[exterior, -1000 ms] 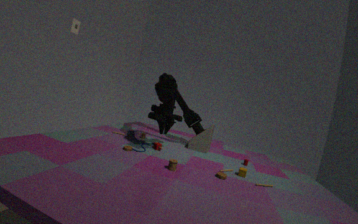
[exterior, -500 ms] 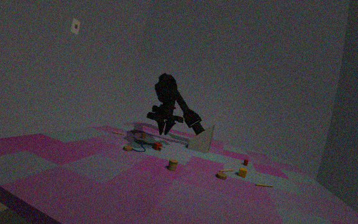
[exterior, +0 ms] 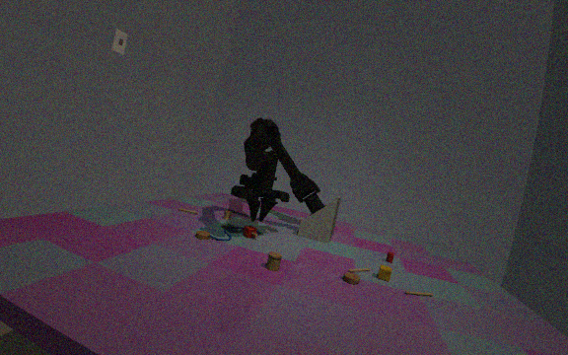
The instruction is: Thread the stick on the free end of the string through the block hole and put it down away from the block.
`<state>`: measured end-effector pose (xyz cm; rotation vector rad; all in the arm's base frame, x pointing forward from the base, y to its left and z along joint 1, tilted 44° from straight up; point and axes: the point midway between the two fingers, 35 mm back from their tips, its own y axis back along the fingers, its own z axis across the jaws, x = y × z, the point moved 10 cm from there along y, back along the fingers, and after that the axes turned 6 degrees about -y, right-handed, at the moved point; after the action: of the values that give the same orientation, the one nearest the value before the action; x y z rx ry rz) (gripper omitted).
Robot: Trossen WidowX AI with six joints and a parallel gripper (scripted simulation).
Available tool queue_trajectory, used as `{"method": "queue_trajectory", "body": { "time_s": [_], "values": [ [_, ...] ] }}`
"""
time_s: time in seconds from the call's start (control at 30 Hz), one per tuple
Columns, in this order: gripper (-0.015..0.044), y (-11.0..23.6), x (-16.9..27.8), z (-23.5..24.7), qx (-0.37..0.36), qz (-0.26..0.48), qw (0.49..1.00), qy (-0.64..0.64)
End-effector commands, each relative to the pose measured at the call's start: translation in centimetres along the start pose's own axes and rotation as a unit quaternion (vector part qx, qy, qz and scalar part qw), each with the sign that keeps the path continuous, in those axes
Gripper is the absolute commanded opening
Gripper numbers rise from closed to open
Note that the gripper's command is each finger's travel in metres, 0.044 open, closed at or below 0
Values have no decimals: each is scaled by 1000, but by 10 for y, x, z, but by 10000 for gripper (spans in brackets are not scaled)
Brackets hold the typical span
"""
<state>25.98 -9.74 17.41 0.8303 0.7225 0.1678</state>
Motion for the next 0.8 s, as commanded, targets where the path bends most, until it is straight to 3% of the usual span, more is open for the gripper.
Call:
{"method": "queue_trajectory", "body": {
  "time_s": [0.0,0.77],
  "values": [
    [124,-8,0,-2,5,-1,1000,5],
    [124,-45,-2,-4,3,-3,1000,5]
  ]
}}
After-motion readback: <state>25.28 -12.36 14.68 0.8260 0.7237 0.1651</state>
